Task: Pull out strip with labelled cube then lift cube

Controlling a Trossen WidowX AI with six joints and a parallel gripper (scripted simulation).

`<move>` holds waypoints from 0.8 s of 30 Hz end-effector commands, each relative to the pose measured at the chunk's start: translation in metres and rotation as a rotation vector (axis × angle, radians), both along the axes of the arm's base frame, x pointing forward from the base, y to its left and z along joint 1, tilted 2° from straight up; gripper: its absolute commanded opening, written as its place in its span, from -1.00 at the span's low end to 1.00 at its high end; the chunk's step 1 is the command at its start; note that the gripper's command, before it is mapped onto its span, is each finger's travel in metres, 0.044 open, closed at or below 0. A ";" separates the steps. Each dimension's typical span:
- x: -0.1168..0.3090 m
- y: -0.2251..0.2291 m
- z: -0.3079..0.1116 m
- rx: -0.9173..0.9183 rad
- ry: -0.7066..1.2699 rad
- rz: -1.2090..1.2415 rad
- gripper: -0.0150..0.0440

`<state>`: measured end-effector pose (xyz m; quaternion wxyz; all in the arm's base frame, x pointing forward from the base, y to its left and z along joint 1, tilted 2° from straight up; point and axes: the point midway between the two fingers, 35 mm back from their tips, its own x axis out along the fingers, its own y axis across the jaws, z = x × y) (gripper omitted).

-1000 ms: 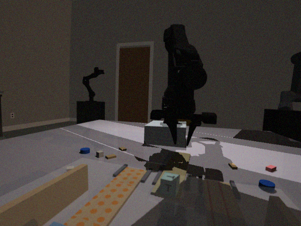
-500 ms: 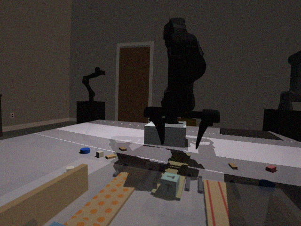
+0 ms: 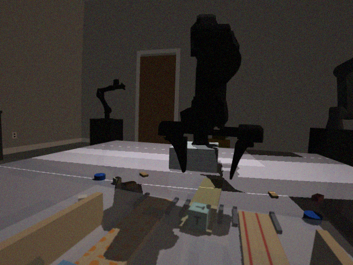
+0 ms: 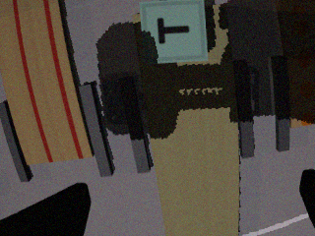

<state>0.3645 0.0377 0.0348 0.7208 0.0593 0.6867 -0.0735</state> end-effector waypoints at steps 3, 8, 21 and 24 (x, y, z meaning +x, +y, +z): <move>0.023 -0.003 0.000 -0.001 0.009 0.002 1.00; 0.043 -0.005 0.002 -0.001 0.008 0.002 1.00; 0.064 -0.005 -0.009 -0.001 0.006 0.002 0.38; 0.064 -0.005 -0.013 -0.001 0.006 0.002 0.36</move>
